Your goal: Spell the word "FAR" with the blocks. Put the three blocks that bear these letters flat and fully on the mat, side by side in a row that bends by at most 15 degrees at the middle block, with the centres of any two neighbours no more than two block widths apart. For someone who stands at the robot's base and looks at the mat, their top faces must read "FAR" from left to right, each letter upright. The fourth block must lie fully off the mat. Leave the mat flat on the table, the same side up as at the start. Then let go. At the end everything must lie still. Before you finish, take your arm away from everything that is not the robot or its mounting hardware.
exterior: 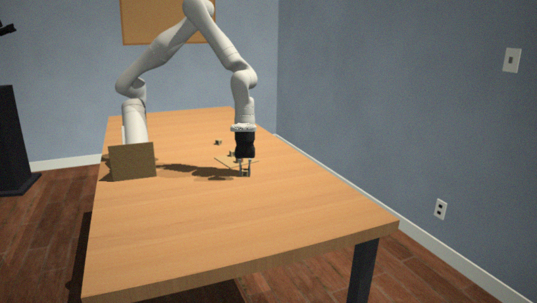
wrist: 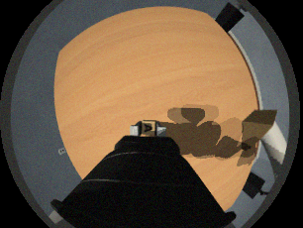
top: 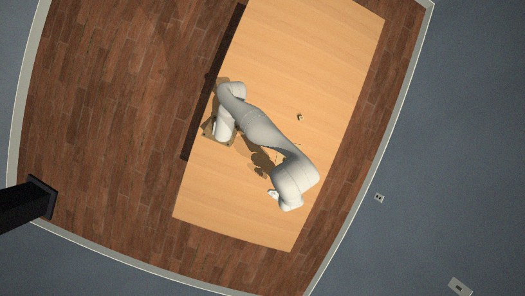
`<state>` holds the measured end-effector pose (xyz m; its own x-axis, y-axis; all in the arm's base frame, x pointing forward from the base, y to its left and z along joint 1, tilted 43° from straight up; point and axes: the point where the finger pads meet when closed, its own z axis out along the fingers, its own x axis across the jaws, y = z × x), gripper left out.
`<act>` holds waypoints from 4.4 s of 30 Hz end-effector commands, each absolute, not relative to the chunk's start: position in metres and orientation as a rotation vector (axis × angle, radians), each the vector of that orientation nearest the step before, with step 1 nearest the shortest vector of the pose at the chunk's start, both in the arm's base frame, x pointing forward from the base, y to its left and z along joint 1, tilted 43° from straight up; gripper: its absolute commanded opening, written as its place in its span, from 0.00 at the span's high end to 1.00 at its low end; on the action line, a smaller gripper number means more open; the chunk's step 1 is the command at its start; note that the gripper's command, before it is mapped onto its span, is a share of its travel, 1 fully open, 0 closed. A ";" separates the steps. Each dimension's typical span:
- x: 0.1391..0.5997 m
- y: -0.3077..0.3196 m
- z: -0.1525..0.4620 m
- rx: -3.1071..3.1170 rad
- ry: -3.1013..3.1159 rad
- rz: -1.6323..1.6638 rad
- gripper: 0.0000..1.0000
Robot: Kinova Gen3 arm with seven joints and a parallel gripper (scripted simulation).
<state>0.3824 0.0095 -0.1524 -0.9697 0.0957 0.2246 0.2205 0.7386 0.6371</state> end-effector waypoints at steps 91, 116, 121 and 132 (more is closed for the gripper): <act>0.374 -0.041 -0.069 -0.598 -2.590 -0.961 0.51; 0.346 -0.004 -0.036 -1.433 -2.003 -0.617 0.51; 0.345 0.005 -0.027 -1.588 -1.848 -0.542 0.51; 0.347 0.024 -0.007 -1.925 -1.424 -0.349 0.51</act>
